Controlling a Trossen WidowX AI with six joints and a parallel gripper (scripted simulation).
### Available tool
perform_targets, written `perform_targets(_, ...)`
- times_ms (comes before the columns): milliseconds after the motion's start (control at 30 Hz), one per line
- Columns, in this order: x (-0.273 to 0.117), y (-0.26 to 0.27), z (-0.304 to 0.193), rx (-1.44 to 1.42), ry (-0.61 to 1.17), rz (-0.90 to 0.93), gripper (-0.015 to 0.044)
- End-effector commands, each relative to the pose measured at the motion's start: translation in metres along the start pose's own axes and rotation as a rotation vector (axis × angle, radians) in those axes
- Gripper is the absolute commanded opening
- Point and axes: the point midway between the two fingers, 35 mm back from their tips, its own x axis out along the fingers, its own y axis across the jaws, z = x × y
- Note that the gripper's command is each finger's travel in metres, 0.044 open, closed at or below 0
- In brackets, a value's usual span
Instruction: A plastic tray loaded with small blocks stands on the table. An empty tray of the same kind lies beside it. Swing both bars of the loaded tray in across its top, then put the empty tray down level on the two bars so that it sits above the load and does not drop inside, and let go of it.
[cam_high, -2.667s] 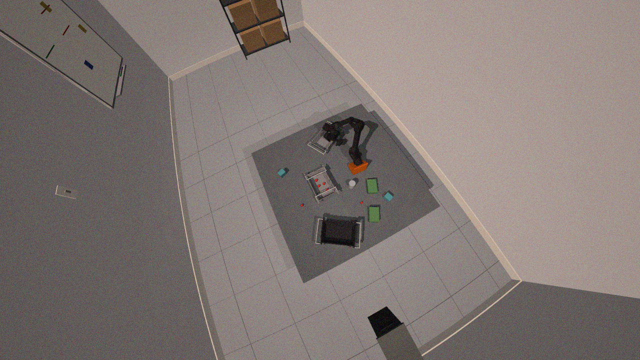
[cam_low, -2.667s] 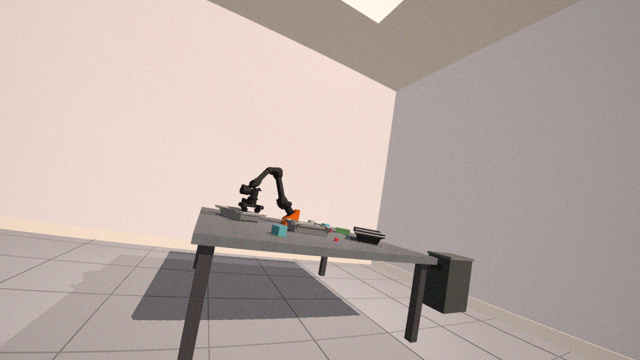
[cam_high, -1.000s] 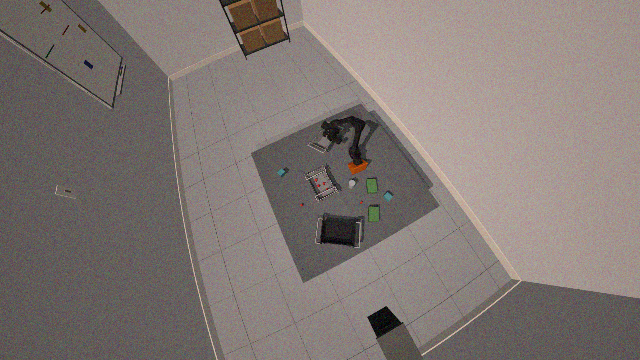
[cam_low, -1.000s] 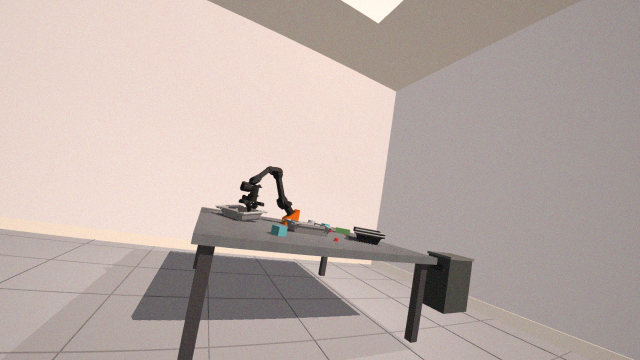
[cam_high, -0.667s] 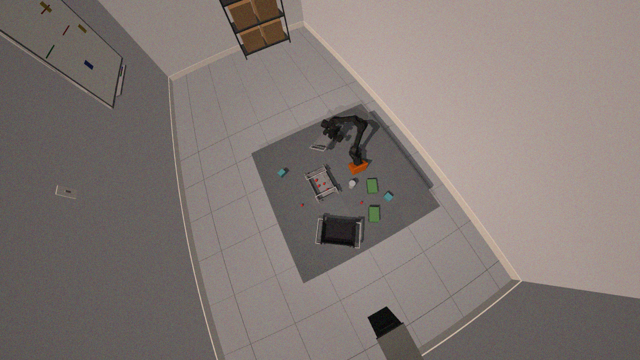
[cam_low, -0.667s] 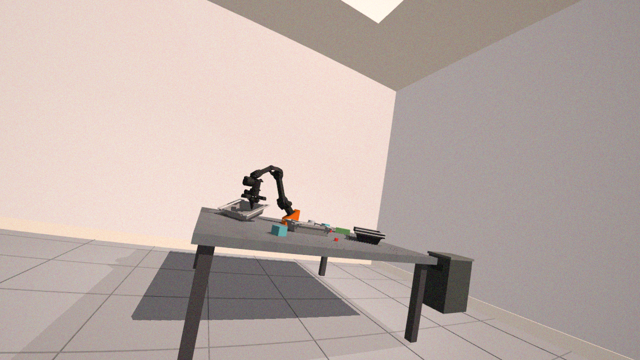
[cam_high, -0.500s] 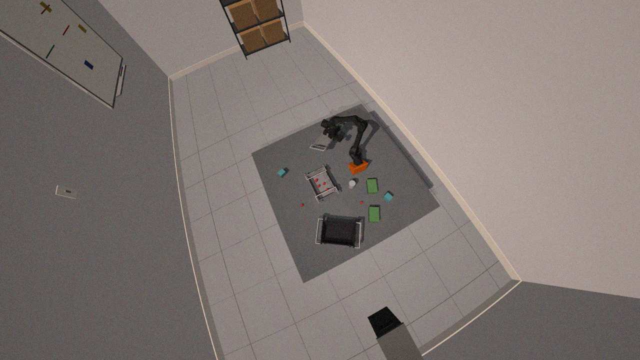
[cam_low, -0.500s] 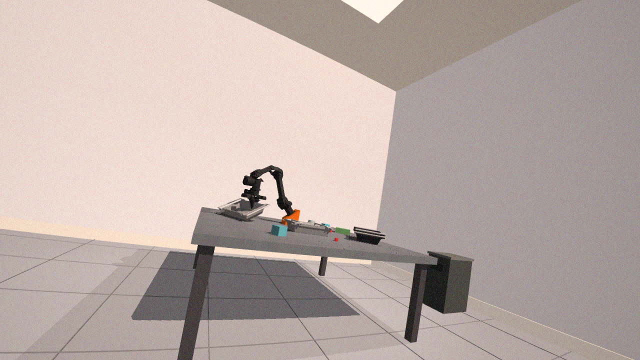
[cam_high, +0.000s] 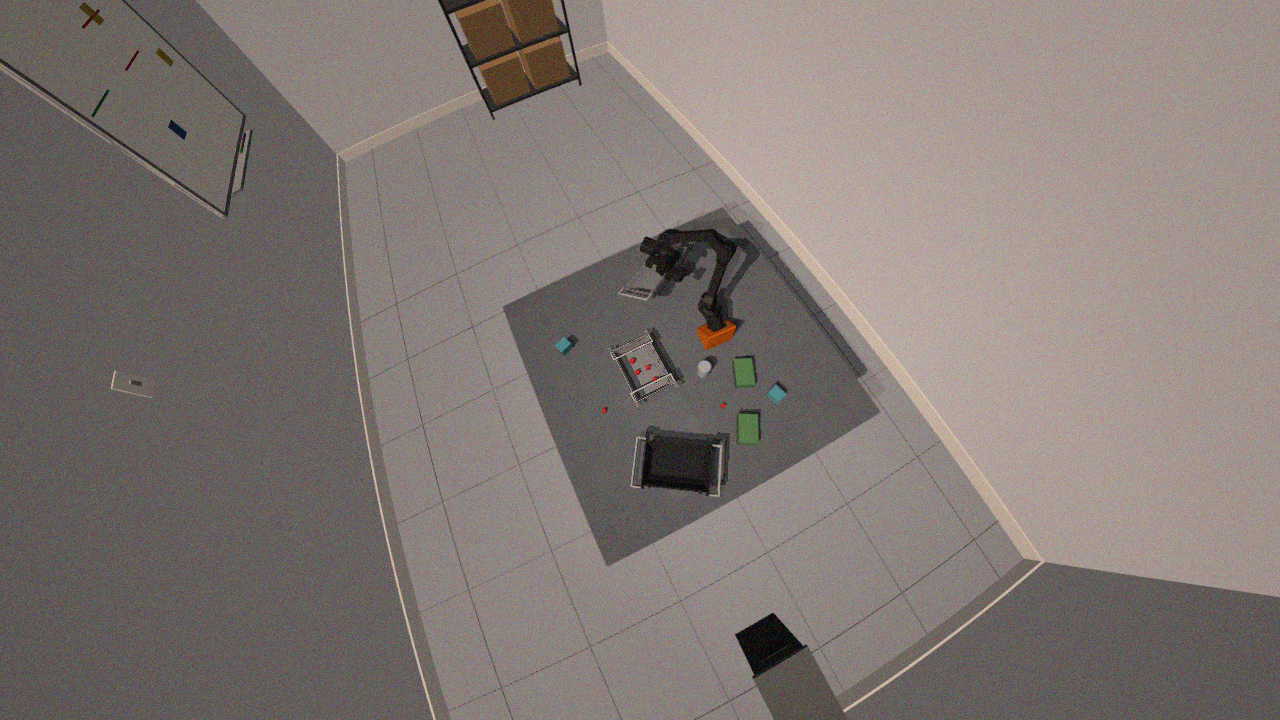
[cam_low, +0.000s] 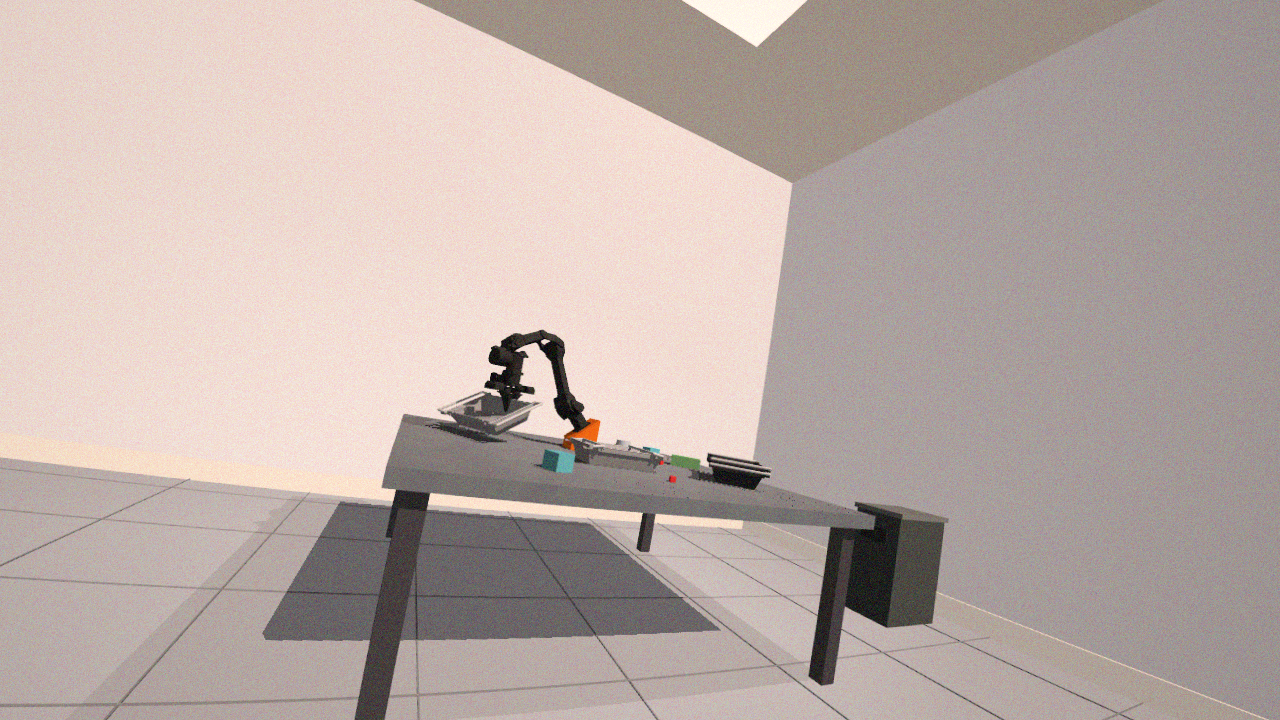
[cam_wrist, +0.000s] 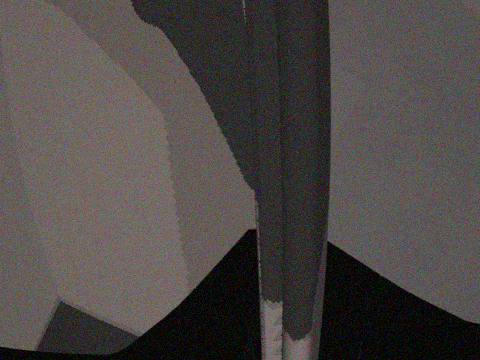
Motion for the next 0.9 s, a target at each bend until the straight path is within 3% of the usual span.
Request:
perform_targets(0,-0.025,0.002,0.002,0.018,0.004,0.035,0.0000)
perform_targets(233,-0.052,-0.003,0.004,0.016,0.002,0.039,0.0000)
perform_targets(867,-0.053,-0.004,0.004,0.016,0.002,0.039,0.0000)
